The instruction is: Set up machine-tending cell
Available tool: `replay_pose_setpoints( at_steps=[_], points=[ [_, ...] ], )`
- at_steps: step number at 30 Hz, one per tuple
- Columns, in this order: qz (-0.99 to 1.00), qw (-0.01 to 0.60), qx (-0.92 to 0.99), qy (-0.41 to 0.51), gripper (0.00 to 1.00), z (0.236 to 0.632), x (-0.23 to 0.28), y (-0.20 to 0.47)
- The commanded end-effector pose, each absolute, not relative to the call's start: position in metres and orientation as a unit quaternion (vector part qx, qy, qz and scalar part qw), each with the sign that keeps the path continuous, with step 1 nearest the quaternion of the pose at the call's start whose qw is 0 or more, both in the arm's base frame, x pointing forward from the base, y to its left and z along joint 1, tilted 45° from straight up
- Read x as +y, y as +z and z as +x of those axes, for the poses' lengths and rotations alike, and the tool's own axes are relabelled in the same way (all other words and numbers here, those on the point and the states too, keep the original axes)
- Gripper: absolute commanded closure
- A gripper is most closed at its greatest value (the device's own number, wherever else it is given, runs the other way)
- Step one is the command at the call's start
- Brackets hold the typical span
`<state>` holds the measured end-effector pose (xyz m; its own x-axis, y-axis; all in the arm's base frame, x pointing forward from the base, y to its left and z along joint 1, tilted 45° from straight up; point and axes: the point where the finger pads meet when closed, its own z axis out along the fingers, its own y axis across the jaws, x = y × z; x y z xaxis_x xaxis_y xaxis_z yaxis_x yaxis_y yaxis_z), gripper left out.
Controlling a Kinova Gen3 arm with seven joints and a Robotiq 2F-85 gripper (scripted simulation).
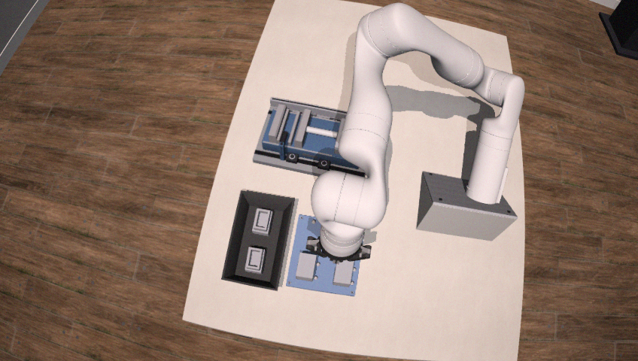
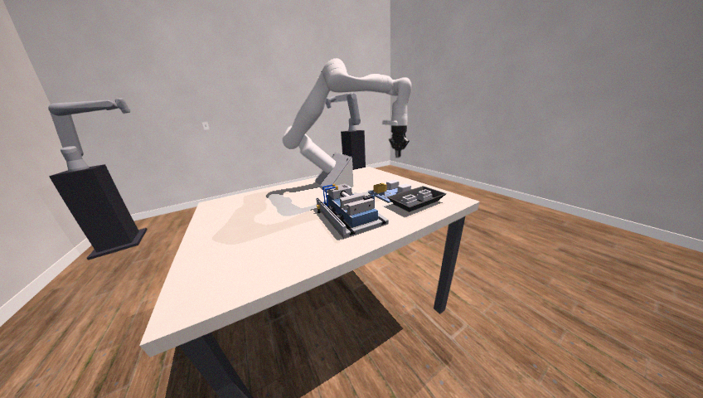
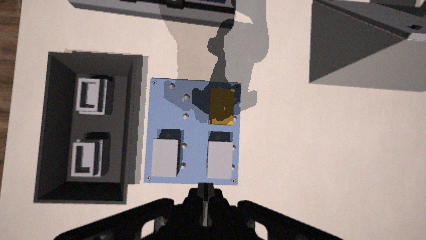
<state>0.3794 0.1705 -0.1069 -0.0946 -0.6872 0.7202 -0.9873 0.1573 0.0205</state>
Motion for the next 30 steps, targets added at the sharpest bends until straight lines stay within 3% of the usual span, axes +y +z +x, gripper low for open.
replay_pose_setpoints(
  at_steps=[1,11,12,30],
  points=[
    [0.607,0.296,-0.697,0.243,1.00,0.364,0.175,-0.098],
    [0.606,0.297,-0.697,0.243,1.00,0.353,0.173,-0.096],
    [0.606,0.297,-0.697,0.243,0.33,0.353,0.173,-0.096],
    [0.606,0.297,-0.697,0.243,0.33,0.354,0.173,-0.096]
  ],
)
